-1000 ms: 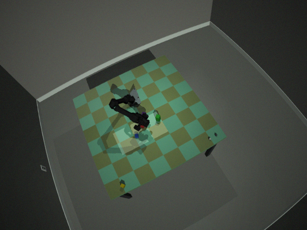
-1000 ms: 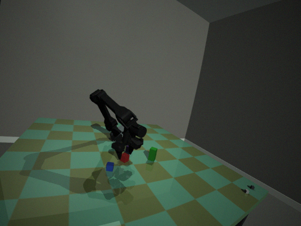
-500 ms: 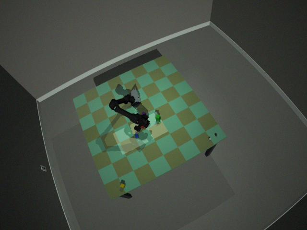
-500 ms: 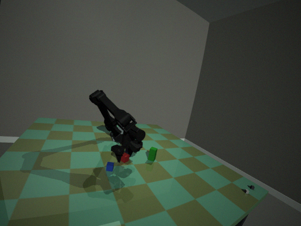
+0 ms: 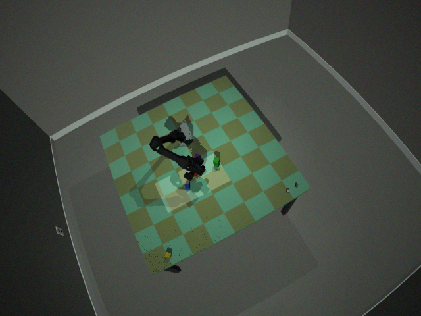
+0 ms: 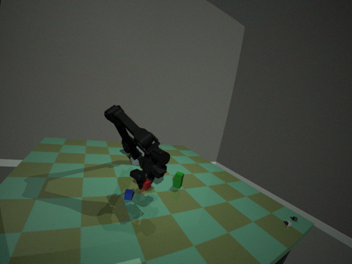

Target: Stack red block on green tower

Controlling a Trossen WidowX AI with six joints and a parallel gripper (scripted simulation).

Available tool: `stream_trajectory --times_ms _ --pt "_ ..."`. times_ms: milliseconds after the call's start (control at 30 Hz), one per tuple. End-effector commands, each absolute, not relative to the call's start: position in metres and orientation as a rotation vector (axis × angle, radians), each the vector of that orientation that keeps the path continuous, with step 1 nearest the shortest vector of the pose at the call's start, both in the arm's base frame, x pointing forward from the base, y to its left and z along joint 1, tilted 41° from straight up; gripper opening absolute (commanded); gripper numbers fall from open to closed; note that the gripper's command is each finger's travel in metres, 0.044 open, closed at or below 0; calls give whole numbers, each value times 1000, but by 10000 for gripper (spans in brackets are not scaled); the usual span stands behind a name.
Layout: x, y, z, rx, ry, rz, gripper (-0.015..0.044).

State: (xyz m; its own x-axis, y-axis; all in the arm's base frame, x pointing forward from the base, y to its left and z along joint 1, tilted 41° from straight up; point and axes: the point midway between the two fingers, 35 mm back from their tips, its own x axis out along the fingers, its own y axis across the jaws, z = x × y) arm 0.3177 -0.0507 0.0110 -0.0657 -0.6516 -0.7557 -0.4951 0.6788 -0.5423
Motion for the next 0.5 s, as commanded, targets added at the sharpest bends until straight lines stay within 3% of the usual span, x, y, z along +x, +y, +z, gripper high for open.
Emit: stream_trajectory --times_ms 0,167,367,467 --pt "317 -51 11 -936 1718 -164 282" --pt "317 -51 11 -936 1718 -164 151" --pt "317 -51 11 -936 1718 -164 111" --pt "318 -47 15 -935 1718 -164 32"
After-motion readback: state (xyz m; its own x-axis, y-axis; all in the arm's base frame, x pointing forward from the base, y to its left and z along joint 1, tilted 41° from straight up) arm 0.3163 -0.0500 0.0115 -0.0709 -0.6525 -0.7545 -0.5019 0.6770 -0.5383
